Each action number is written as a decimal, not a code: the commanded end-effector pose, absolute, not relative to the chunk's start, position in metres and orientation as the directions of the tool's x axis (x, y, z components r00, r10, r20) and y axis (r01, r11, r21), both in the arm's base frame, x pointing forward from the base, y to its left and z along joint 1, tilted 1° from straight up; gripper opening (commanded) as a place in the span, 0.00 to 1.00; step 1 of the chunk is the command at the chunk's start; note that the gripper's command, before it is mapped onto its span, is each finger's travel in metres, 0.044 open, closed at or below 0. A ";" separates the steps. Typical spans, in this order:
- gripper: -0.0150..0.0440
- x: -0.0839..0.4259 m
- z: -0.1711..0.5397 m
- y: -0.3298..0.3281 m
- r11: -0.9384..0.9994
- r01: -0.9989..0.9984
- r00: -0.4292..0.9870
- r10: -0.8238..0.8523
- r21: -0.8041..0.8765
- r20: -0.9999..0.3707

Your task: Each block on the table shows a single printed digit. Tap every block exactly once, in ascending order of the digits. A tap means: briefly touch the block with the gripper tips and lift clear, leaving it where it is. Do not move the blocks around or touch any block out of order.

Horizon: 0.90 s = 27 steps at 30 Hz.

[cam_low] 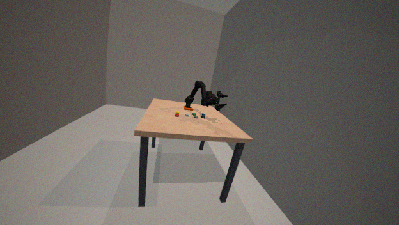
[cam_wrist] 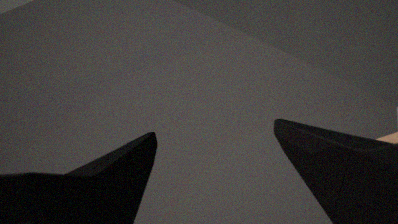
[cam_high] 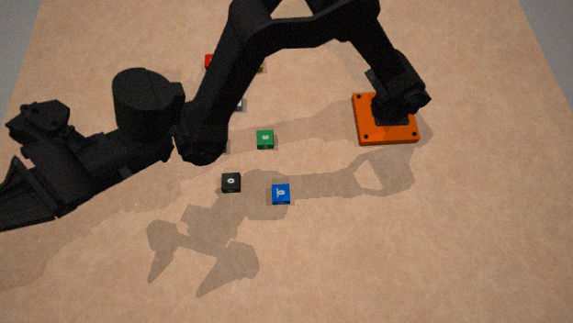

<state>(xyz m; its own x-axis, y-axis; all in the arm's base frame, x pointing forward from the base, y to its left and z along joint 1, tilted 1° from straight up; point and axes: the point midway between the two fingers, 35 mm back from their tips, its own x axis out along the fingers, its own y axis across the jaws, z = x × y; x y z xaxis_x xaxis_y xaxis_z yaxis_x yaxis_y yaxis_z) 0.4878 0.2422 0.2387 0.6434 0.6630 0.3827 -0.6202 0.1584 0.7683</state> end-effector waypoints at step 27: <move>0.93 0.495 0.139 -0.048 0.962 0.136 0.751 0.056 0.238 -0.657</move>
